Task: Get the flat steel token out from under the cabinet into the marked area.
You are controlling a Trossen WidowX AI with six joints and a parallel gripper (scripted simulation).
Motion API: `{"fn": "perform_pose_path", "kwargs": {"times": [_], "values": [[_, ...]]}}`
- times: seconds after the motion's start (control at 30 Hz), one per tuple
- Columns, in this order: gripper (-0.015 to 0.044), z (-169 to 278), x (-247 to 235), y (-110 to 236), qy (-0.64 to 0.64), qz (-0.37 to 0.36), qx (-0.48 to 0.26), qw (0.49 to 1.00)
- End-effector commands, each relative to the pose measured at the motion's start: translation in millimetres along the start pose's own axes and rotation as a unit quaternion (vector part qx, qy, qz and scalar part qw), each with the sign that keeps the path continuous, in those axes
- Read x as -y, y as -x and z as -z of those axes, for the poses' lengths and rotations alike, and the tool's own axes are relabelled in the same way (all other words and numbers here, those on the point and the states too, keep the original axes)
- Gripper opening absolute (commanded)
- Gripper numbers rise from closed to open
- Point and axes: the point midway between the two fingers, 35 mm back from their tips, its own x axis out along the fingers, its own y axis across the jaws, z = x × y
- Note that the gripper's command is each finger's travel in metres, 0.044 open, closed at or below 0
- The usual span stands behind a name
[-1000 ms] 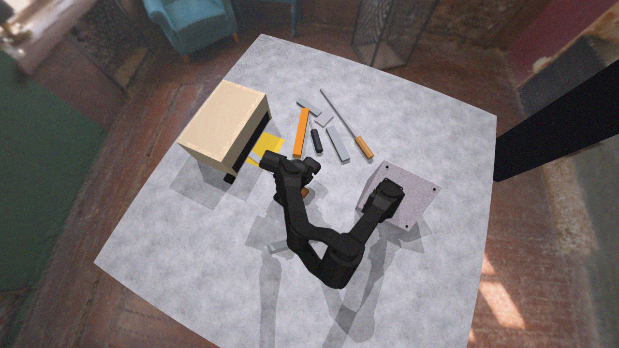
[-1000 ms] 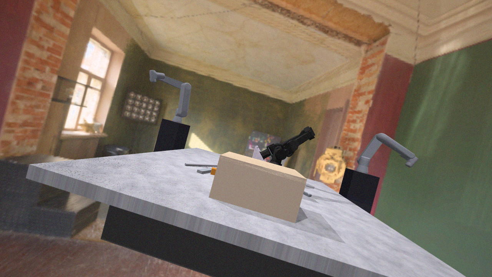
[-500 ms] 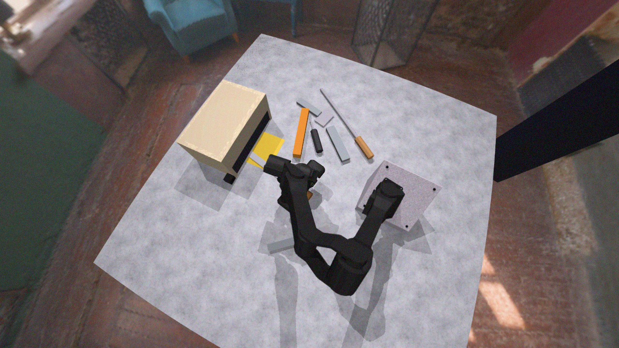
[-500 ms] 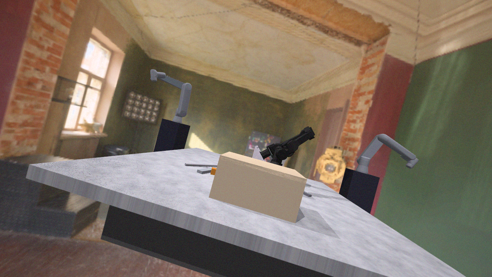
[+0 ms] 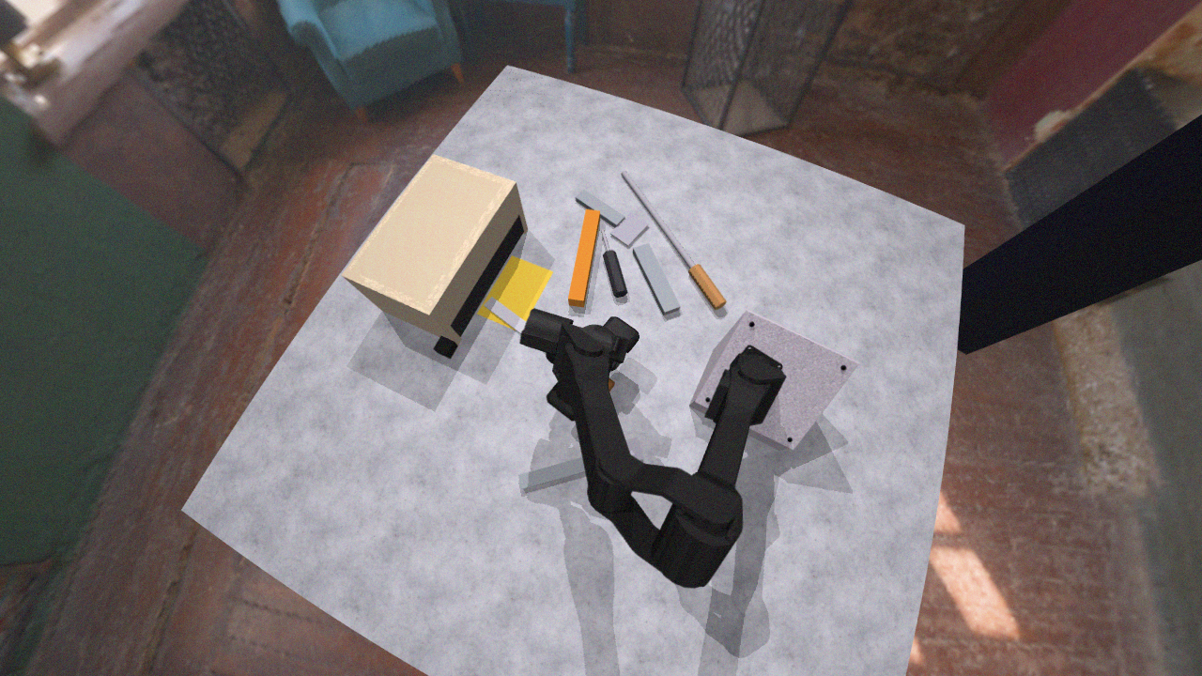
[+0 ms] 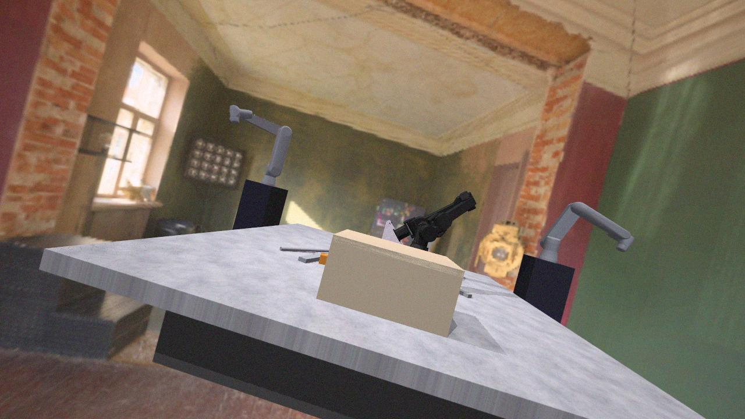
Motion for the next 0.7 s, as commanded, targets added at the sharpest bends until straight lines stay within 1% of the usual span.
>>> {"fn": "perform_pose_path", "kwargs": {"times": [0.0, 0.17, 0.3, 0.67], "values": [[0.0000, 8.6, 0.4, -0.9, -0.003, 0.001, -0.003, 1.000], [0.0000, 13.8, -0.4, -1.0, -0.003, 0.000, -0.003, 1.000], [0.0000, 7.6, -0.9, 0.2, -0.003, 0.000, 0.000, 1.000], [0.0000, 7.5, -0.9, 2.4, -0.047, 0.001, -0.002, 0.999]]}}
